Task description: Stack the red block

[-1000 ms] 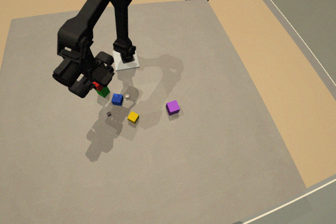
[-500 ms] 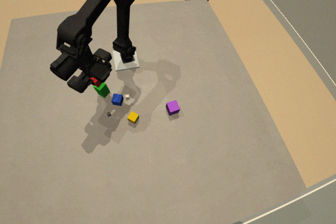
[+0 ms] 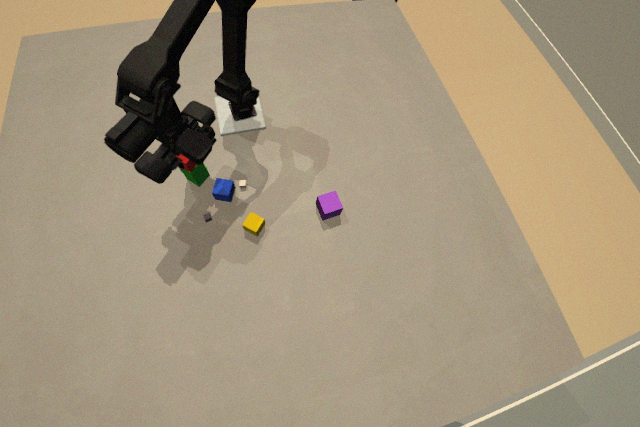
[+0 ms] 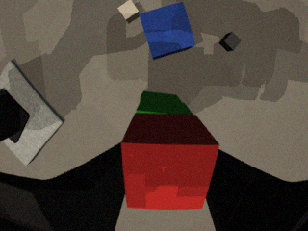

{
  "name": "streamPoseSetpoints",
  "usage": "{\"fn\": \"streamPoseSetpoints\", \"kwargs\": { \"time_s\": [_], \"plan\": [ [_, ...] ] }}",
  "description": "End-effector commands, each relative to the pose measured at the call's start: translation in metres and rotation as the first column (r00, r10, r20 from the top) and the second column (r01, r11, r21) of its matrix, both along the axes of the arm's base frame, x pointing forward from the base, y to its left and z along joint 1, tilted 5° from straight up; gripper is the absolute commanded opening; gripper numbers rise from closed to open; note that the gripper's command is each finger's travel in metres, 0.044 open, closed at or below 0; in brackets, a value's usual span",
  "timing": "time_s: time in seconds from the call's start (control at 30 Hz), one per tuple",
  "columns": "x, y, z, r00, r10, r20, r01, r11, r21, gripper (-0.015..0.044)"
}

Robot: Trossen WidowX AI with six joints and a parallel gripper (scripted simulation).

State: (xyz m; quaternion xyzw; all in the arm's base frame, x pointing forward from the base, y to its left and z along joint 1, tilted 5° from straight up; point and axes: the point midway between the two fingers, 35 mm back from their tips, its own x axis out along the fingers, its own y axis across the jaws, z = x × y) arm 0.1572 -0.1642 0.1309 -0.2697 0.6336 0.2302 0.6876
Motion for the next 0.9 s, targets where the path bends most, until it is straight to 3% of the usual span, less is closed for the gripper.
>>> {"fn": "streamPoseSetpoints", "kwargs": {
  "time_s": [0.0,0.8,0.87],
  "plan": [
    [0.0002,0.0008,-0.0022,1.0,0.0,0.001,0.0,1.0,0.004,0.0],
    [-0.0001,0.0006,0.0009,1.0,0.0,0.001,0.0,1.0,0.004,0.0],
    [-0.0004,0.0005,-0.0021,1.0,0.0,-0.002,0.0,1.0,0.003,0.0052]
  ]
}}
